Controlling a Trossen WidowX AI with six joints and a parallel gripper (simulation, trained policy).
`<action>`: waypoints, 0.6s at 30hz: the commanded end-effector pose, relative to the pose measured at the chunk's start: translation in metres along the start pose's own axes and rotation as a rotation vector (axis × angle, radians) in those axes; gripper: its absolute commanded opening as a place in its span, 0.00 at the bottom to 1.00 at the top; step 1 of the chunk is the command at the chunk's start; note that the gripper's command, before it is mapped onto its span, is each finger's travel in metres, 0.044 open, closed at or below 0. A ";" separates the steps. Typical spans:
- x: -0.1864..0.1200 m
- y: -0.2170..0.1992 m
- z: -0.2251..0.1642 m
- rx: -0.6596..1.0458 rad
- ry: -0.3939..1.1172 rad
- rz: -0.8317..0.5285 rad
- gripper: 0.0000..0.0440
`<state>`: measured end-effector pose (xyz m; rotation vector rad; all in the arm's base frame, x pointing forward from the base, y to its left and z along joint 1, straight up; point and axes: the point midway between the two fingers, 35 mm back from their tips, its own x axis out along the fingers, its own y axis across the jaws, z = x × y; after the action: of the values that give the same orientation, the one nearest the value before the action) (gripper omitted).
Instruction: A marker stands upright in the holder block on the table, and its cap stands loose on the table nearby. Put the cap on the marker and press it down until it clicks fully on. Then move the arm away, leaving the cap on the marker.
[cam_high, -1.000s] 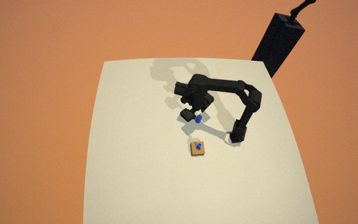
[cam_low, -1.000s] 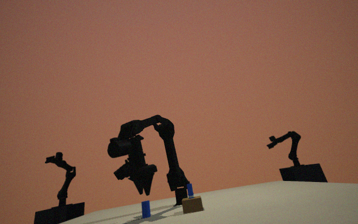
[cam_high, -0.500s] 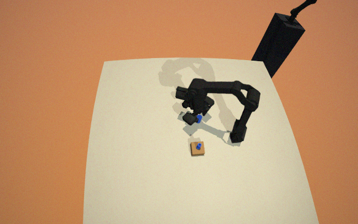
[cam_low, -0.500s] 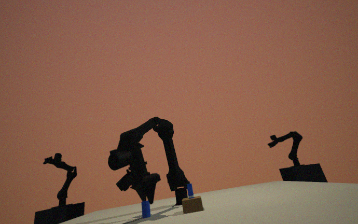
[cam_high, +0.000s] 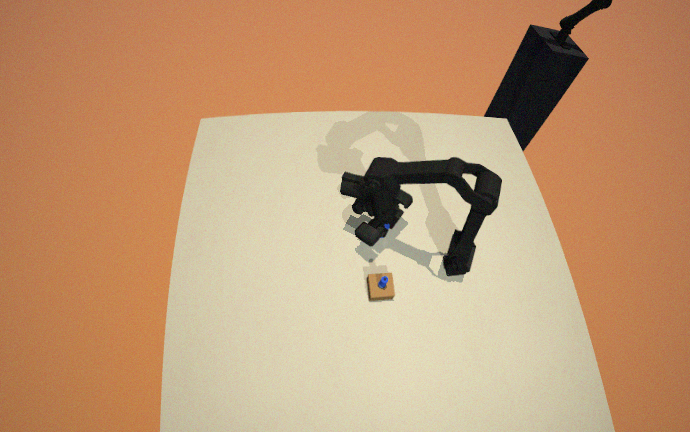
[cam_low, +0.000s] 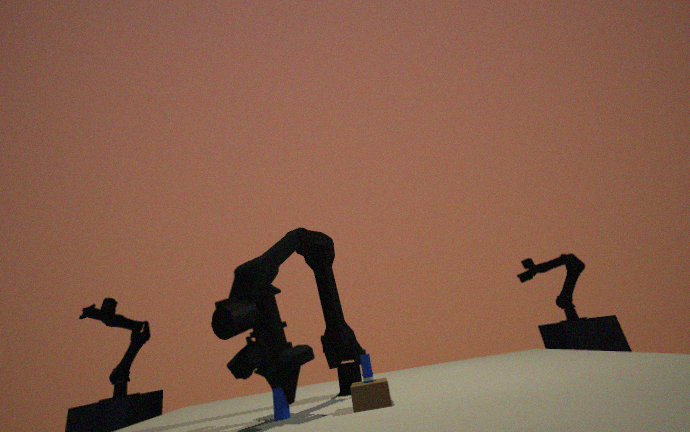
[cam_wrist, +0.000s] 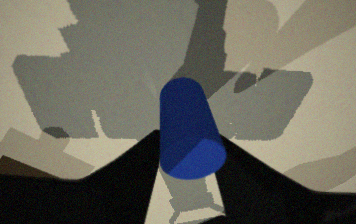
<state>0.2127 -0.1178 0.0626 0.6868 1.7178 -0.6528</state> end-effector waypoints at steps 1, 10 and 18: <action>-0.004 -0.001 0.000 -0.014 -0.021 -0.002 0.20; -0.032 0.009 0.005 -0.059 -0.119 0.006 0.12; -0.057 0.027 0.000 -0.097 -0.170 0.025 0.11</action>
<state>0.2397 -0.1105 0.1089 0.5705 1.5862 -0.5977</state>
